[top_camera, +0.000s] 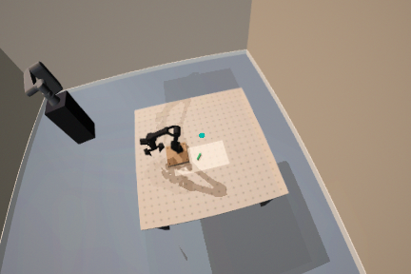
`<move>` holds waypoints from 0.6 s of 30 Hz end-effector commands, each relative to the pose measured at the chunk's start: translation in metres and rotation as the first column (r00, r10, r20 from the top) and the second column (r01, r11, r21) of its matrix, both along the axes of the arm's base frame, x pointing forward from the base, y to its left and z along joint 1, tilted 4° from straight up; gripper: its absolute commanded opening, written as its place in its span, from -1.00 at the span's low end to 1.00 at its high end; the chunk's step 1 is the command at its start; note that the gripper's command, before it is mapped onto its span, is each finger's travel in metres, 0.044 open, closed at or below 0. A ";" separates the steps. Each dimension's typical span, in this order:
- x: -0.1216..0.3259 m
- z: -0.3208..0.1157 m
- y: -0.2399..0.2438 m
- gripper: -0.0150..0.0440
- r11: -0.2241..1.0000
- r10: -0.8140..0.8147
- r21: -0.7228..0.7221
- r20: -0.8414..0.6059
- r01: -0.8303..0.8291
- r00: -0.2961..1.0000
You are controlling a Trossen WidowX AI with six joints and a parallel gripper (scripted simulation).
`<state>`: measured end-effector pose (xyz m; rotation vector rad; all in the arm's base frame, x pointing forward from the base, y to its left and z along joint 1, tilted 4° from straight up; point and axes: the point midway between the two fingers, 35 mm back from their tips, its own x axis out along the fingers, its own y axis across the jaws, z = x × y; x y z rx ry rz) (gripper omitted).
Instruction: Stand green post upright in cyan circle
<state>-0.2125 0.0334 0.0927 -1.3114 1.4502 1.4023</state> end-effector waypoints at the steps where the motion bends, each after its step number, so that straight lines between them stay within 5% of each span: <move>1: 0.000 0.000 0.001 0.78 1.000 -0.002 0.001 0.000 0.002 1.000; 7: 0.014 0.001 0.047 0.30 0.996 -0.070 0.047 -0.005 0.071 0.998; 18: 0.070 0.003 0.126 0.30 0.970 -0.207 0.133 0.008 0.204 0.978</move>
